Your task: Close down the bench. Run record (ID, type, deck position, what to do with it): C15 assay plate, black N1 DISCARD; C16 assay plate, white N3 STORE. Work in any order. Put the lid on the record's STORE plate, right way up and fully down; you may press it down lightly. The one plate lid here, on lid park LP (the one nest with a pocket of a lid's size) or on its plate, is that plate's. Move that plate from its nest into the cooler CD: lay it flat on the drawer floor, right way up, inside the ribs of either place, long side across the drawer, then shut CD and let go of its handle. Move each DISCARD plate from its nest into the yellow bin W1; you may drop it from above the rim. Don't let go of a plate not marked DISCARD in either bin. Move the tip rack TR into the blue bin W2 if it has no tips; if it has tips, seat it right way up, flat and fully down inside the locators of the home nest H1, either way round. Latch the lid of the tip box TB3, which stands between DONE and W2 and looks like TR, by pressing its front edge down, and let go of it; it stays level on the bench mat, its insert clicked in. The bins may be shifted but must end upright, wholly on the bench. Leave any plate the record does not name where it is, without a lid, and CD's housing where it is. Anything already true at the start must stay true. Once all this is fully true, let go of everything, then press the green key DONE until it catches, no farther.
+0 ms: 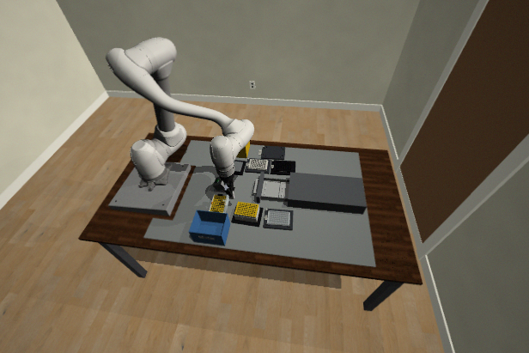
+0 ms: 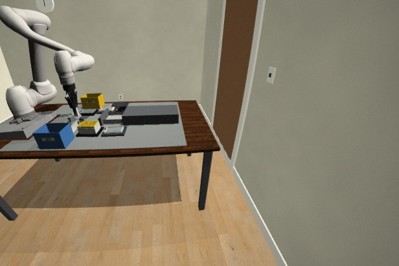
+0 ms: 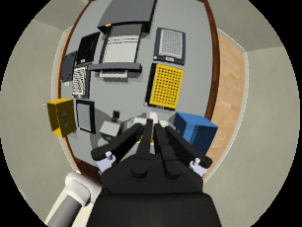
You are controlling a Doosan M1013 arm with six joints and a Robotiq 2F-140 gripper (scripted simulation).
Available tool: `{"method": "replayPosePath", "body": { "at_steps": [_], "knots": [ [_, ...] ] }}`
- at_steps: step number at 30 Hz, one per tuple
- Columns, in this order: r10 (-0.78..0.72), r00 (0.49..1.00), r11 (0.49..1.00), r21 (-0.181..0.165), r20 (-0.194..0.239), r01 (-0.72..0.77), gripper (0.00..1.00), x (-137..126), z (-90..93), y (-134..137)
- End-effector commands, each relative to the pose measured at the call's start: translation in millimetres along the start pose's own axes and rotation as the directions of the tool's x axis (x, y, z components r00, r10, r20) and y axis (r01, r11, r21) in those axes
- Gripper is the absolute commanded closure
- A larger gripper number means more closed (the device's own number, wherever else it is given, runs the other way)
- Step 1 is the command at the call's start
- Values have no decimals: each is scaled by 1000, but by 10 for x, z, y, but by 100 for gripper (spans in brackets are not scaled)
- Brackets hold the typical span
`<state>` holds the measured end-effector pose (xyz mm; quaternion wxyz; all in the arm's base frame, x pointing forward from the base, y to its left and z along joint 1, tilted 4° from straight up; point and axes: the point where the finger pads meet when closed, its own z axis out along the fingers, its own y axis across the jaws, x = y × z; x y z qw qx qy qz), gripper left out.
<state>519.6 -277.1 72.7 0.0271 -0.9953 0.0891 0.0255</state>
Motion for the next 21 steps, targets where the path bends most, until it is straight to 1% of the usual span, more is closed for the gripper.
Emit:
{"method": "replayPosePath", "body": {
  "at_steps": [1,21],
  "knots": [
    [0,1000,1000,0,0,0,100,-28,-5,0],
    [0,1000,1000,0,0,0,100,-265,-37,0]
  ]
}}
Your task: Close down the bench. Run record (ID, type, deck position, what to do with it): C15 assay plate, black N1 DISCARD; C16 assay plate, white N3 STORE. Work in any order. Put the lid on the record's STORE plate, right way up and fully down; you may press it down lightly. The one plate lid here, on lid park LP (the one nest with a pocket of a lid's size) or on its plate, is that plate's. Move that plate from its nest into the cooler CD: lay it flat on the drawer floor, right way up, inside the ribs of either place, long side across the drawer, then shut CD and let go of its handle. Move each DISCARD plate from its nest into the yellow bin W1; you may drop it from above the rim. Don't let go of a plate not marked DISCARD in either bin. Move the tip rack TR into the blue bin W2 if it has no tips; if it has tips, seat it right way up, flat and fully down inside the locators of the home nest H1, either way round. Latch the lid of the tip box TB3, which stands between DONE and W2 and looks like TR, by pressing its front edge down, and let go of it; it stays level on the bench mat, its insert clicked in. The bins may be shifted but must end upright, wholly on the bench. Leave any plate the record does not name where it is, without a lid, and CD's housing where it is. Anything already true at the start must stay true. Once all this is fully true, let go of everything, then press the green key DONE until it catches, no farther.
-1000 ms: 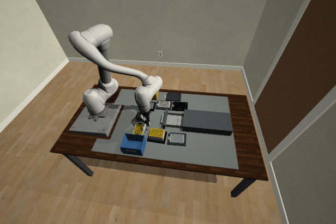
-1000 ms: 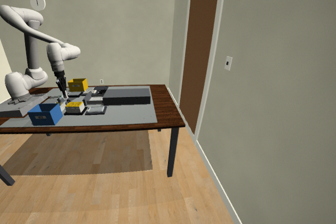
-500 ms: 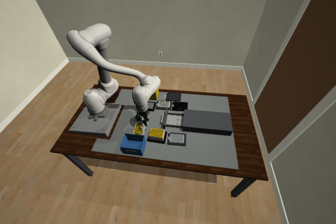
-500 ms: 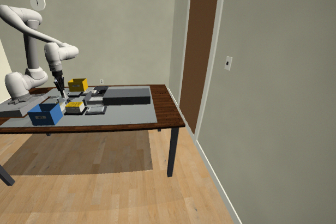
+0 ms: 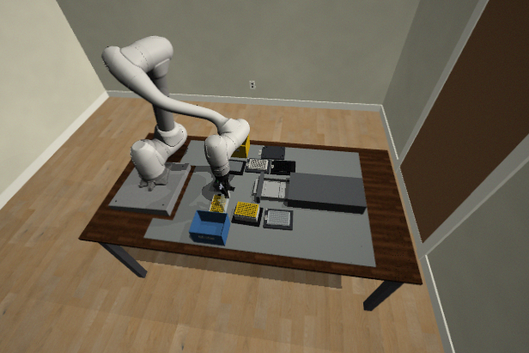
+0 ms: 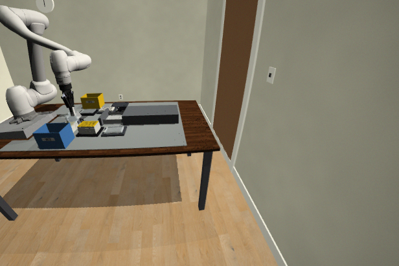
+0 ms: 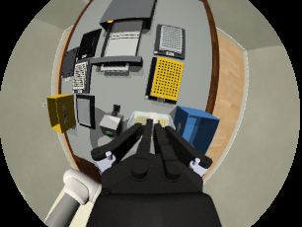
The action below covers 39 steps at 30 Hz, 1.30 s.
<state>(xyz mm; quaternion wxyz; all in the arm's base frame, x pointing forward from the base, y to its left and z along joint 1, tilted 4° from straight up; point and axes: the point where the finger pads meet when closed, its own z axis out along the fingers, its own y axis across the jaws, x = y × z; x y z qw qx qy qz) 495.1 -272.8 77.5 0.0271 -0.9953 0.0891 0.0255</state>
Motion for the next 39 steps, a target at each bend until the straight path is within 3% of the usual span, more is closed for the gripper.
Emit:
{"method": "replayPosePath", "body": {
  "at_steps": [1,39],
  "knots": [
    [0,1000,1000,0,0,0,100,-28,-5,0],
    [0,1000,1000,0,0,0,100,-396,-55,0]
  ]
}}
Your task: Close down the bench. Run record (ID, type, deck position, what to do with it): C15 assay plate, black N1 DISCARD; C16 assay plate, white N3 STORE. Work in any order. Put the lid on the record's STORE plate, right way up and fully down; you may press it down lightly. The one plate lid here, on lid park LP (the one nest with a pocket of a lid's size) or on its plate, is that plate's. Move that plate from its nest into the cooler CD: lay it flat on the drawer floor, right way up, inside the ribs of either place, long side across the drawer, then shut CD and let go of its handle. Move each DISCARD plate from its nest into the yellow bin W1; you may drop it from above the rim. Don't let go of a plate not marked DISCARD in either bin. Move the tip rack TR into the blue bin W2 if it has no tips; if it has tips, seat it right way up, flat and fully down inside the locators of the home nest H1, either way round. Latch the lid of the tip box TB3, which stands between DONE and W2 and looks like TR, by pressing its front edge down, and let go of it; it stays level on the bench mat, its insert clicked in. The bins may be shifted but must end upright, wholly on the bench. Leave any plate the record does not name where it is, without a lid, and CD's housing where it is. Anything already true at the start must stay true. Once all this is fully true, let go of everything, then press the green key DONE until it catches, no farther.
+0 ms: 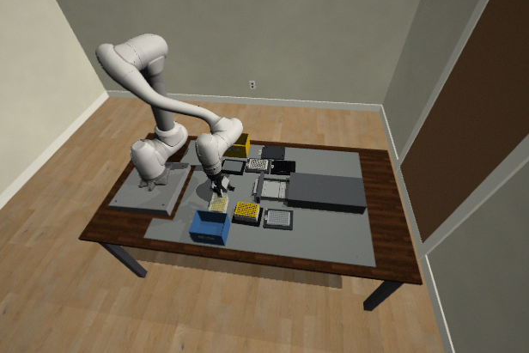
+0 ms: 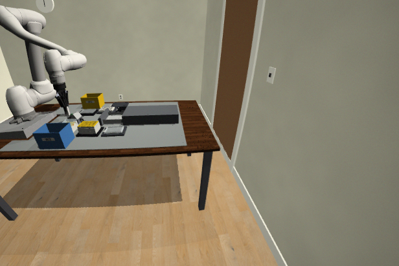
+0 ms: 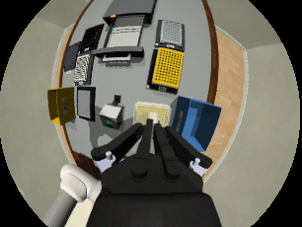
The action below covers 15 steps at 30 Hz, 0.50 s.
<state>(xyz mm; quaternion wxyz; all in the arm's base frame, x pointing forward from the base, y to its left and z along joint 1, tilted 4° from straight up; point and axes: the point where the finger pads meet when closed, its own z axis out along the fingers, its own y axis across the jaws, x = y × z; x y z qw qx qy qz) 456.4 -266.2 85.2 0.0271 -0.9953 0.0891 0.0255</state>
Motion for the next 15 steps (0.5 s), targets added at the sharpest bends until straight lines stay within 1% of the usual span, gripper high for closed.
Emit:
{"method": "replayPosePath", "body": {
  "at_steps": [1,11,15],
  "knots": [
    [0,1000,1000,0,0,0,100,0,-1,0],
    [0,1000,1000,0,0,0,100,0,-1,0],
    [0,1000,1000,0,0,0,100,0,-81,0]
  ]
}}
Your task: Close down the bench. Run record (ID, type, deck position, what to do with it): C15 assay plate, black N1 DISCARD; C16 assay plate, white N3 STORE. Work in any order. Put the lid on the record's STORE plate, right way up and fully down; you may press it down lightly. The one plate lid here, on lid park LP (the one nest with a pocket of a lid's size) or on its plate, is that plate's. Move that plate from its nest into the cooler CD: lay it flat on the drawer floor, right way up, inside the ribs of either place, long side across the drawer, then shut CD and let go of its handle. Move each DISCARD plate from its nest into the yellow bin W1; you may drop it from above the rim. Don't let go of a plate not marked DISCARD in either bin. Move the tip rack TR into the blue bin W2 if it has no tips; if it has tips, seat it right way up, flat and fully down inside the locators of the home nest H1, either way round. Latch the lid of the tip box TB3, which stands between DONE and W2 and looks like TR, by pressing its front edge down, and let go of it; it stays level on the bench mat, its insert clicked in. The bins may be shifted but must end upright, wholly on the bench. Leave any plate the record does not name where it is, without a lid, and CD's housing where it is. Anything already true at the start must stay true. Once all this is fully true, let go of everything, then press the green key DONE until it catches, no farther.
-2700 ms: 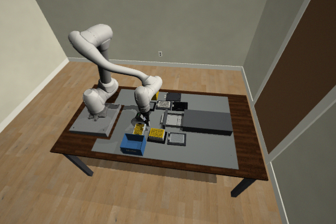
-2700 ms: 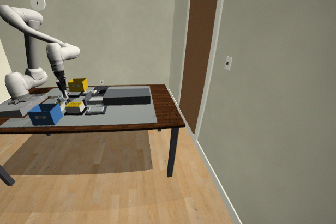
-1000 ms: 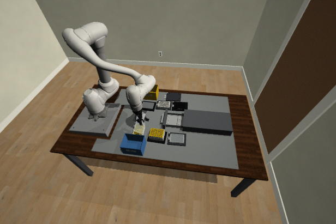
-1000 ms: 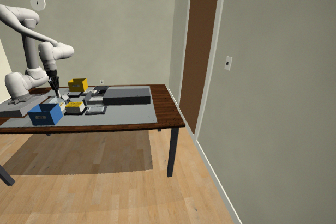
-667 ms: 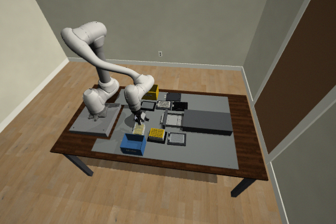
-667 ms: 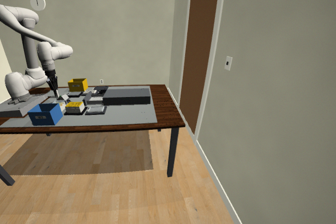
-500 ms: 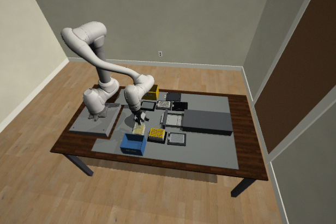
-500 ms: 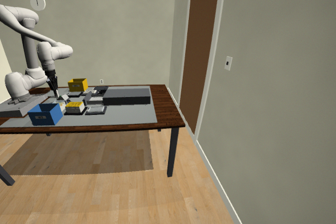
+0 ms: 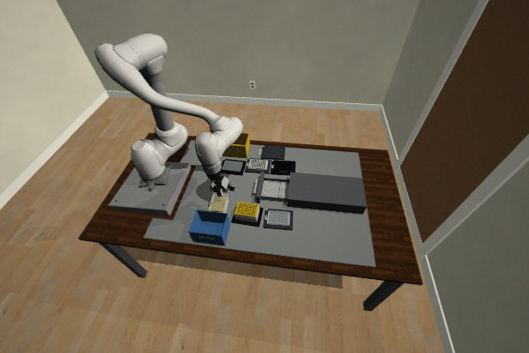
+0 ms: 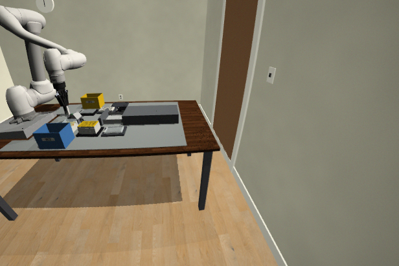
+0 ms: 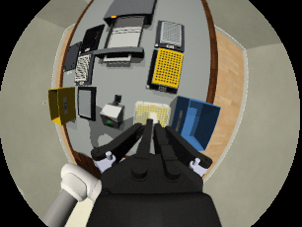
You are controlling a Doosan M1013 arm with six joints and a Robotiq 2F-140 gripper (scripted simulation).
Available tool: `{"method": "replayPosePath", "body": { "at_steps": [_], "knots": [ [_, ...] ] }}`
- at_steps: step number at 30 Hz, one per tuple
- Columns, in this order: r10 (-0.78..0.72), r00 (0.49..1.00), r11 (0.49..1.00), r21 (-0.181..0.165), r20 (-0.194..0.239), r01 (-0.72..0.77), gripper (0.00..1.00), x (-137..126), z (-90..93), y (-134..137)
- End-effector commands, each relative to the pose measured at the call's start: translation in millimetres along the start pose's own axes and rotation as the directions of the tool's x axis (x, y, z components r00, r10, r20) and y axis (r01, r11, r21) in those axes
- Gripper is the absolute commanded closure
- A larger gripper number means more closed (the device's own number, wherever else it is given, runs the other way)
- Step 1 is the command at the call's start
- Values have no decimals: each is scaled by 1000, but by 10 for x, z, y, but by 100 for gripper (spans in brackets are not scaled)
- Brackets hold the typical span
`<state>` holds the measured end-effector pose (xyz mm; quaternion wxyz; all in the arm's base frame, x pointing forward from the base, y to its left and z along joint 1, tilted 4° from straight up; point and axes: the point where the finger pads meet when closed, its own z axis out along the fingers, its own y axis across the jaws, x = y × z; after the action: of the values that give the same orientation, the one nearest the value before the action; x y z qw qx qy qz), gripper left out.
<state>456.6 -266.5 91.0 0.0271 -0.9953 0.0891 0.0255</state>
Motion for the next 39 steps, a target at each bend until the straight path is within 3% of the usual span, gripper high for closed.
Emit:
{"method": "replayPosePath", "body": {
  "at_steps": [1,27,39],
  "knots": [
    [0,1000,1000,0,0,0,100,0,-42,0],
    [0,1000,1000,0,0,0,100,0,-482,0],
    [0,1000,1000,0,0,0,100,0,-492,0]
  ]
}}
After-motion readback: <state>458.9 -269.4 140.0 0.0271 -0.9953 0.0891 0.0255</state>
